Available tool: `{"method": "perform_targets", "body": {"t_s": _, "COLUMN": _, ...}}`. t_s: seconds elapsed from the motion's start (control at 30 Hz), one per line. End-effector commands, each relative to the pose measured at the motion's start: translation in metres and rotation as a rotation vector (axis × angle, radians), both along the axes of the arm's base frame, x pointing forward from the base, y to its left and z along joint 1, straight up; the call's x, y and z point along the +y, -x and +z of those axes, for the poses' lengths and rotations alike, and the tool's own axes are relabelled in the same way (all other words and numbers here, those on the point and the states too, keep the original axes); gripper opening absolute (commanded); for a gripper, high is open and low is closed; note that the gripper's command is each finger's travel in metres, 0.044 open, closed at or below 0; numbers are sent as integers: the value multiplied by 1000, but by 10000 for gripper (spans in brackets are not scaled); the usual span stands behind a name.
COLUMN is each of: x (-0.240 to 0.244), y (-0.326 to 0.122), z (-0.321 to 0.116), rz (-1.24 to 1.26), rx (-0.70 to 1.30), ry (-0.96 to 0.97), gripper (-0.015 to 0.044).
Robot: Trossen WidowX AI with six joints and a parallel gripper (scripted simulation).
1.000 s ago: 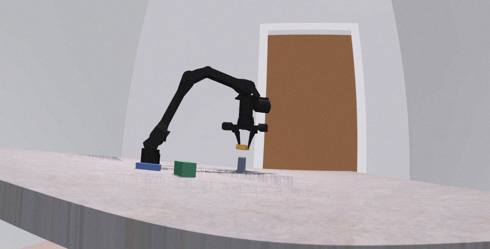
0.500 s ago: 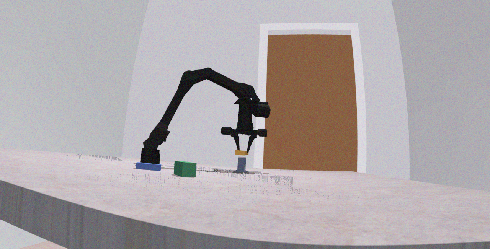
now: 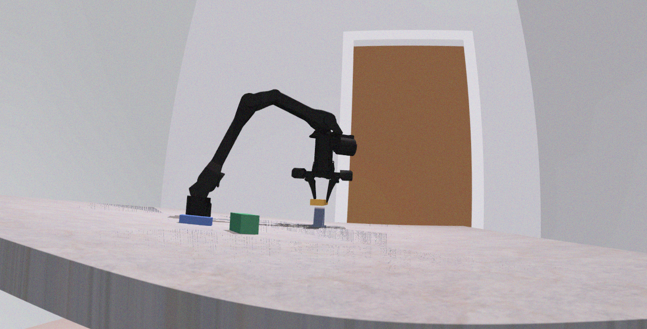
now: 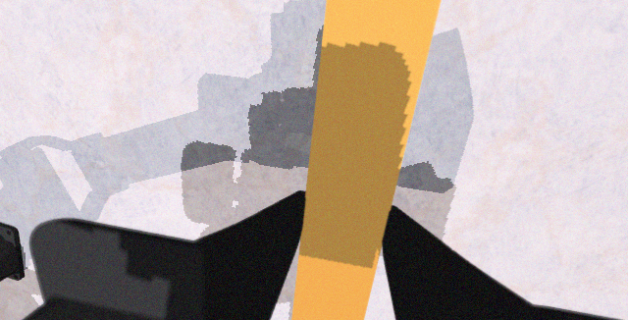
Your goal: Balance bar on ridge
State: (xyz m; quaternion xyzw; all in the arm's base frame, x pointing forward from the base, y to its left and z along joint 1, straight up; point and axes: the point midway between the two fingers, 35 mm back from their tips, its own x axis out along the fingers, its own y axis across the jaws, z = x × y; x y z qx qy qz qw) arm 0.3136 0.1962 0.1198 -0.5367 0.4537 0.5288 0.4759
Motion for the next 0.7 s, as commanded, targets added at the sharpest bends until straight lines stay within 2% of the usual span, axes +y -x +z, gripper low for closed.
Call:
{"method": "perform_targets", "body": {"t_s": 0.0, "x": 0, "y": 0, "z": 0, "rz": 4, "rx": 2, "ry": -1, "gripper": 0}}
{"method": "perform_targets", "body": {"t_s": 0.67, "x": 0, "y": 0, "z": -2, "rz": 4, "rx": 2, "ry": -1, "gripper": 0}}
